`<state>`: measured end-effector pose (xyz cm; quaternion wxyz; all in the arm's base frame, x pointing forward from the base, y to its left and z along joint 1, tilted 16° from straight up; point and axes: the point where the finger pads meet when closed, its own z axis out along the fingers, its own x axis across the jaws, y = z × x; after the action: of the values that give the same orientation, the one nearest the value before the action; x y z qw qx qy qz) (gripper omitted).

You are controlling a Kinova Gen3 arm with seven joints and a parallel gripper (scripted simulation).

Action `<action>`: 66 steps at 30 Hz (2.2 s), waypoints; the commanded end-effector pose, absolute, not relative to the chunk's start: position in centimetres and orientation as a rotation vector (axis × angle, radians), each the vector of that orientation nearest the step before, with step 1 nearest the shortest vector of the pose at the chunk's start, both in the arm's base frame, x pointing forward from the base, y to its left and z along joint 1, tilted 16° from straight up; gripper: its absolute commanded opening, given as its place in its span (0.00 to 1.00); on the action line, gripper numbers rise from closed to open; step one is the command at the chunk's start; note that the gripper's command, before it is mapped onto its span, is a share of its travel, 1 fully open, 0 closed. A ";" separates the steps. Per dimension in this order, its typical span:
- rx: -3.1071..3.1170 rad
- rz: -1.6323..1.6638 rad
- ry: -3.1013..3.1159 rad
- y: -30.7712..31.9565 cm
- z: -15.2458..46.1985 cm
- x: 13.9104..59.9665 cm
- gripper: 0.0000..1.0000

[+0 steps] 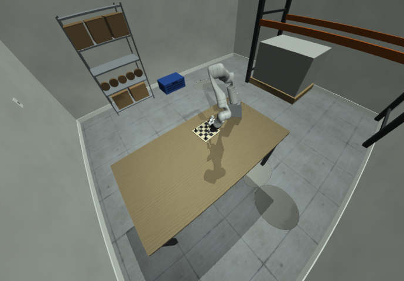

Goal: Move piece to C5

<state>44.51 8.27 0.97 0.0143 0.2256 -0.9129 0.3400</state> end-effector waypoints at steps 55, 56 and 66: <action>1.491 0.442 -2.796 -3.0 6.7 34.4 1.00; 1.492 0.442 -2.796 -3.0 6.7 34.4 1.00; 1.512 0.442 -2.783 -3.0 6.7 34.5 1.00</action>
<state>34.45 -3.16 6.64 -0.0273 0.4656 -0.8735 0.1399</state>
